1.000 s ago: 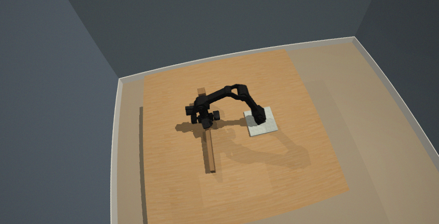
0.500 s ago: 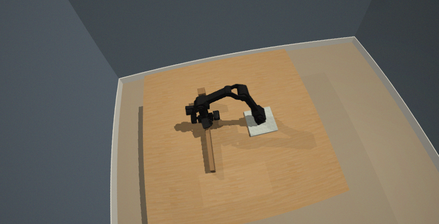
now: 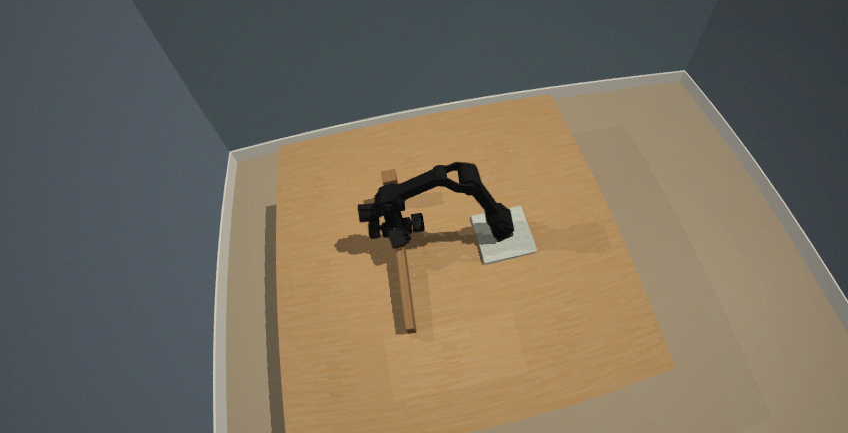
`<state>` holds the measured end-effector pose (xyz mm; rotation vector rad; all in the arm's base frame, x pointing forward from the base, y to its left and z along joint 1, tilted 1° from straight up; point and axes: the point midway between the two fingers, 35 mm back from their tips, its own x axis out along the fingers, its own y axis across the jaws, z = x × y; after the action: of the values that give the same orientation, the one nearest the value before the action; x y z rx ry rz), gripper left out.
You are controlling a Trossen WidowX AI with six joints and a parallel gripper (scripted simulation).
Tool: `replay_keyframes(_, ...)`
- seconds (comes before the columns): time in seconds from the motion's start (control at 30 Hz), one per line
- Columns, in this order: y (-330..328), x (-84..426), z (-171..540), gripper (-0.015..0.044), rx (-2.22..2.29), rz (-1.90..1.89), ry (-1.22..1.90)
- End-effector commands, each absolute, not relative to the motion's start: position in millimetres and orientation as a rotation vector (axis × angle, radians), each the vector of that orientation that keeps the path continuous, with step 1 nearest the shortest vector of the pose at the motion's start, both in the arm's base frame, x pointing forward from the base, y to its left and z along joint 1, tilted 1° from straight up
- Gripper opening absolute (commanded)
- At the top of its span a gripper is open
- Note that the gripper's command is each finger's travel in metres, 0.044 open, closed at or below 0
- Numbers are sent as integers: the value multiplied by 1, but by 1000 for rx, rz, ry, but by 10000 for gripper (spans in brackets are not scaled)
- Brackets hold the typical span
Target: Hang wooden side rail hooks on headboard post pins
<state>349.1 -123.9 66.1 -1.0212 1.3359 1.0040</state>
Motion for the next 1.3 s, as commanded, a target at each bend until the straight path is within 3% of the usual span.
replay_keyframes(0.0,-126,350,69,0,-1027,994,1331)
replay_keyframes(1.27,-129,347,72,0,-1027,994,1332)
